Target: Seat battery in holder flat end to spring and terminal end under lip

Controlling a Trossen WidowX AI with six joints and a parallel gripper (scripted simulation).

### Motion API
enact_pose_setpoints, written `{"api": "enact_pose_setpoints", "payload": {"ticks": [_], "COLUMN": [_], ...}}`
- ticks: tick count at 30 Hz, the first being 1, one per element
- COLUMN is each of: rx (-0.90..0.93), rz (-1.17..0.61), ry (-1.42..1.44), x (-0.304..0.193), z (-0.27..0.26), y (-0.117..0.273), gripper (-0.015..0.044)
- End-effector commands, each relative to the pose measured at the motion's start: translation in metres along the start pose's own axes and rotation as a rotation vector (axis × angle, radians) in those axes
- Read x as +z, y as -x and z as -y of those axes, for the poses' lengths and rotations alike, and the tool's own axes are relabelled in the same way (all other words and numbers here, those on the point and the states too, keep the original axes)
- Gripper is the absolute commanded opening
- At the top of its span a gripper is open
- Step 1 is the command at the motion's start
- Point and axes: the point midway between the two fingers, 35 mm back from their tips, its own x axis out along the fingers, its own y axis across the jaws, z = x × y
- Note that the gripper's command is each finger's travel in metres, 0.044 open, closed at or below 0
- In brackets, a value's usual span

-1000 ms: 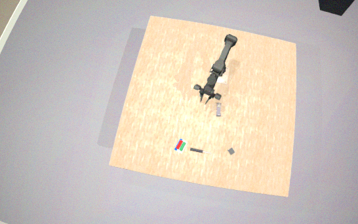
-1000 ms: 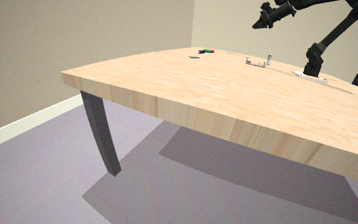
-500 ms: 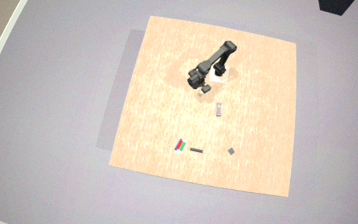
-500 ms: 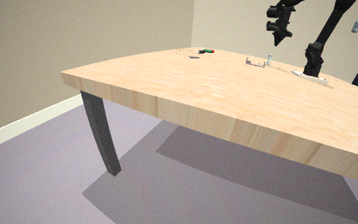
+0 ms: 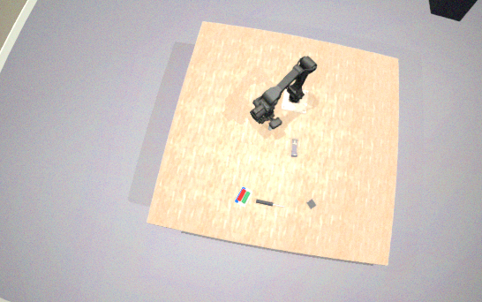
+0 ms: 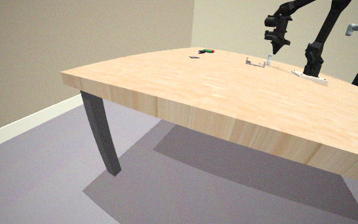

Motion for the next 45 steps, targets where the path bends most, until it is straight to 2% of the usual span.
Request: {"api": "enact_pose_setpoints", "payload": {"ticks": [1,45], "rx": [0.000,0.007], "rz": [-0.019,-0.020], "ry": [-0.004,-0.005], "x": [-0.005,-0.005], "z": [0.000,-0.061], "y": [-0.025,-0.028], "gripper": [0.0000,0.0000]}}
